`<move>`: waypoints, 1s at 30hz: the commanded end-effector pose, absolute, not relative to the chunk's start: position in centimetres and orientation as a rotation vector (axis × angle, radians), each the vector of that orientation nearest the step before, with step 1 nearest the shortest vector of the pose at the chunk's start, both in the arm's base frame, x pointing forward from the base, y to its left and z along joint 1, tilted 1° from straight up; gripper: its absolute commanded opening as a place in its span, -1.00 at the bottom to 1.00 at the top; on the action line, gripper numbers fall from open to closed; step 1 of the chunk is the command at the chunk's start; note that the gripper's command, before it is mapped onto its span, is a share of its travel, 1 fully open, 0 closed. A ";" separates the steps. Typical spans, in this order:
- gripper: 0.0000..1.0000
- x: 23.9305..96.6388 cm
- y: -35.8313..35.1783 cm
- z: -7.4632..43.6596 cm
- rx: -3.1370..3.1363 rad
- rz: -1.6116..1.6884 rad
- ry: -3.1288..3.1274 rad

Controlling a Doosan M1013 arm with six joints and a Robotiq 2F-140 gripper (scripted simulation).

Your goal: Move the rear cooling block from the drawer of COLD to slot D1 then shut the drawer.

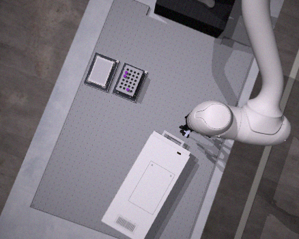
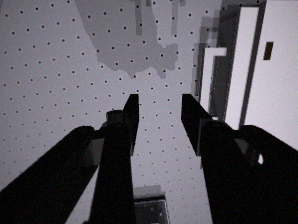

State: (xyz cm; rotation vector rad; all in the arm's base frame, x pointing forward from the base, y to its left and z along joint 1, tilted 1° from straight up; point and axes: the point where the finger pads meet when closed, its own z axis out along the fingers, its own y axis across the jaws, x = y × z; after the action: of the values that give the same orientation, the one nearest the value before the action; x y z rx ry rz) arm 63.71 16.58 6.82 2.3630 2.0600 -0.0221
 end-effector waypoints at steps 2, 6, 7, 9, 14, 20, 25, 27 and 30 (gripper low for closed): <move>-0.30 61.6 17.1 7.7 2.366 -0.026 2.061; -0.30 60.1 17.3 8.4 2.366 -0.026 2.061; -0.30 59.7 17.3 8.5 2.366 -0.026 2.061; -0.30 59.0 17.4 8.8 2.366 -0.026 2.061; -0.30 57.9 17.6 9.3 2.366 -0.026 2.061; -0.30 55.7 17.9 10.2 2.366 -0.026 2.061; -0.30 54.7 18.0 10.7 2.366 -0.026 2.061; -0.30 54.7 18.0 10.7 2.364 -0.024 2.063; -0.30 54.8 18.0 10.7 2.362 -0.023 2.064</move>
State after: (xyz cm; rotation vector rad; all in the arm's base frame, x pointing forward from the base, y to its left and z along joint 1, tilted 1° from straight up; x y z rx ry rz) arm 55.26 17.82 10.58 2.3608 2.0617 -0.0205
